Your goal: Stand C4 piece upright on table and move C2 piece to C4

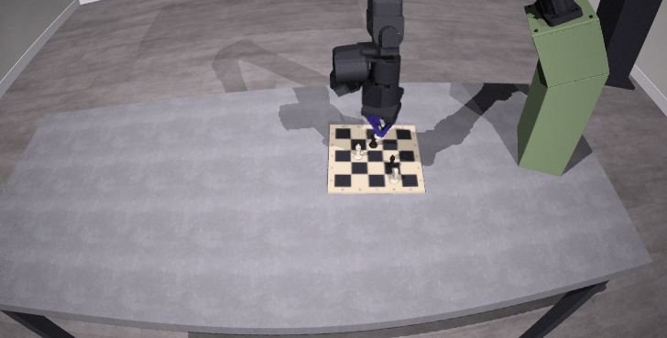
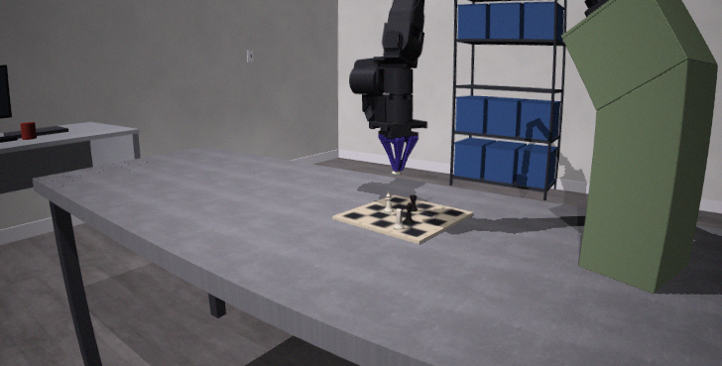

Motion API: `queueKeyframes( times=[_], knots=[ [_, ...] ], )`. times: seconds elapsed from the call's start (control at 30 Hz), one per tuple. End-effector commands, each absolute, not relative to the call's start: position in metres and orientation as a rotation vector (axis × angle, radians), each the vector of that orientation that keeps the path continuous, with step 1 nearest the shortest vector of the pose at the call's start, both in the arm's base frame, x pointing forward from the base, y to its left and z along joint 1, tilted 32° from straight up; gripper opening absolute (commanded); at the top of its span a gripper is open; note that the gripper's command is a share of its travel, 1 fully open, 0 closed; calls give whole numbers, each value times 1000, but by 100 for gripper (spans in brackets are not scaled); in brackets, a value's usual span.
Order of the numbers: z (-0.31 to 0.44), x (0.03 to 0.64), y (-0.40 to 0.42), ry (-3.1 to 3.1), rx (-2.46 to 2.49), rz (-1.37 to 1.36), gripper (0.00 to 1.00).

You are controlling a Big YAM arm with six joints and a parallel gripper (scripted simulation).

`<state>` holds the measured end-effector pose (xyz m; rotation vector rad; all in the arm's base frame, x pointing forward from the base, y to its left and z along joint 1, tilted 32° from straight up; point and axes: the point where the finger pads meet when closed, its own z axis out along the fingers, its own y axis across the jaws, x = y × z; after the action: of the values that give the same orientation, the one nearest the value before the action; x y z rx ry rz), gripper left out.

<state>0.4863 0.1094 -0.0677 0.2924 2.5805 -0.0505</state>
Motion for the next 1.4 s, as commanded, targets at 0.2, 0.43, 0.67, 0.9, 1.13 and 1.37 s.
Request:
queueKeyframes(
  times=[0.2,0.43,0.67,0.9,1.13,1.37],
  knots=[
    [-50,521,100,2557,415,-16,0],
    [-2,597,68,2494,675,64,0],
    [35,624,62,2443,744,114,0],
    [24,614,67,2465,735,106,0],
    [18,620,67,2464,733,105,0],
    [6,635,53,2450,737,99,0]
  ],
)
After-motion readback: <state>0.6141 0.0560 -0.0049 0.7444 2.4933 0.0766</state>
